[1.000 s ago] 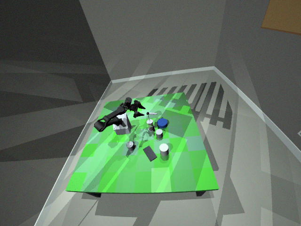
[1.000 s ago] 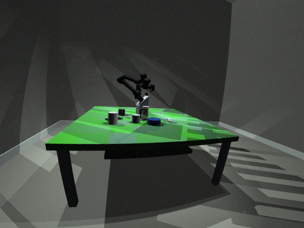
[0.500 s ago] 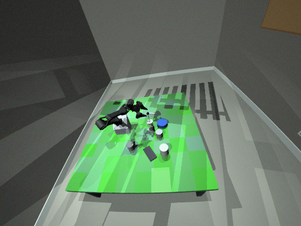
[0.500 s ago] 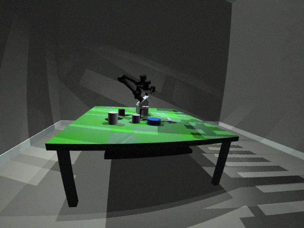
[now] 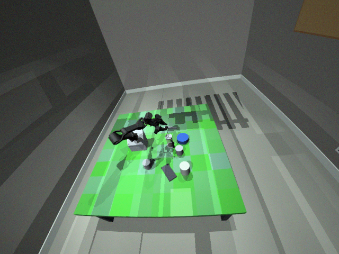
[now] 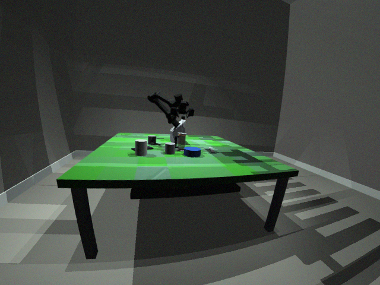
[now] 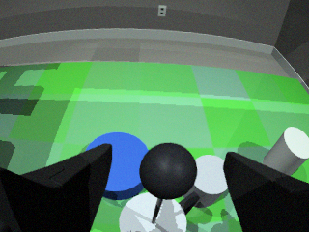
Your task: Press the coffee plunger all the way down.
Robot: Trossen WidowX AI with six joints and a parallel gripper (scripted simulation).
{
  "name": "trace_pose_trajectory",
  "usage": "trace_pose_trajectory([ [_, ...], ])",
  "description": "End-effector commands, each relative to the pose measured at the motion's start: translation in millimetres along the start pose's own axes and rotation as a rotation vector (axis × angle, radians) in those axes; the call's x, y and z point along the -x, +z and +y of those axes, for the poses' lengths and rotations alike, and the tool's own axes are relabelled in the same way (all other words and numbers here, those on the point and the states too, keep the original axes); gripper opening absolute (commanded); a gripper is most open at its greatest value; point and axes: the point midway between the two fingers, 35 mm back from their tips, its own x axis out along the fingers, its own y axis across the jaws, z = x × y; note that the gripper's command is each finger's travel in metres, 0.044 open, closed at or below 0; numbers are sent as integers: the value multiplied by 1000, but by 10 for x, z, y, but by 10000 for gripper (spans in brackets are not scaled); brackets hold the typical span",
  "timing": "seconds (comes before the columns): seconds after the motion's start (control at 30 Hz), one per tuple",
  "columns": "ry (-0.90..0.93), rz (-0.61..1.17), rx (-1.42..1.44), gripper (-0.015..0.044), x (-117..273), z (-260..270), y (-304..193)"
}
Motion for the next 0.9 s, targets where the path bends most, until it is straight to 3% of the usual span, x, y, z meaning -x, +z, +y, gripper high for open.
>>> trace_pose_trajectory([
  [0.0, 3, 0, 7, 204, -2, 7, -10],
  [0.1, 3, 0, 7, 125, -2, 7, -10],
  [0.17, 3, 0, 7, 114, -2, 7, -10],
  [0.87, 6, 4, 6, 114, -131, 44, -145],
])
